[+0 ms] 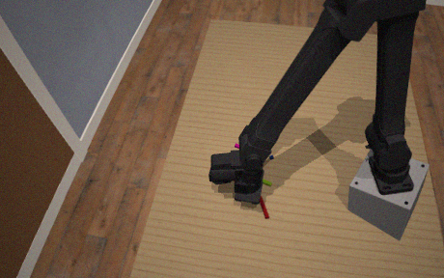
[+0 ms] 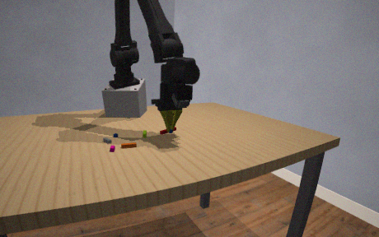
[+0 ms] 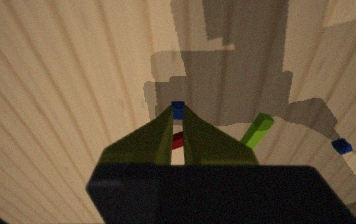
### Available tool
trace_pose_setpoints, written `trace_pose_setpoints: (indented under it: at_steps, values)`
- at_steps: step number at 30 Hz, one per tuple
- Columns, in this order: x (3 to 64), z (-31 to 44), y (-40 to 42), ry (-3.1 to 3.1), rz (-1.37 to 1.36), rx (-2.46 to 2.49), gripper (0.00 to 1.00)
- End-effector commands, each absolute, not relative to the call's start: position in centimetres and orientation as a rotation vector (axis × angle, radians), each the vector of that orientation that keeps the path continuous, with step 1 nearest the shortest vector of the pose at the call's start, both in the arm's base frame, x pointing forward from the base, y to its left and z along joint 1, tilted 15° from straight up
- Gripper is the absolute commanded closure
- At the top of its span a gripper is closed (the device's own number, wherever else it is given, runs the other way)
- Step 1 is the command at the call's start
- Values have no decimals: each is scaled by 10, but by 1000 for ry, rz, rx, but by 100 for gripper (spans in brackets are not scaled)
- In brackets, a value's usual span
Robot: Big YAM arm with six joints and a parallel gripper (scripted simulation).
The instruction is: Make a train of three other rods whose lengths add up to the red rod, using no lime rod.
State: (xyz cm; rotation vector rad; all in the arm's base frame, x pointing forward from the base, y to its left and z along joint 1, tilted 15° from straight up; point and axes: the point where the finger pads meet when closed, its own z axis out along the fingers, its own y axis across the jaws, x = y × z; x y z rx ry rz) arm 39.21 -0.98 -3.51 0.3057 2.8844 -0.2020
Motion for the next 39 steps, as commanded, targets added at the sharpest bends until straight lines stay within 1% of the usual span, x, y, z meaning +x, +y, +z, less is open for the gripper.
trace_pose_setpoints:
  at_steps: [1, 39]
  values:
    - [401, -33, -15, 2877, -202, 318, 96]
    - [405, -45, -18, 2869, -199, 316, 96]
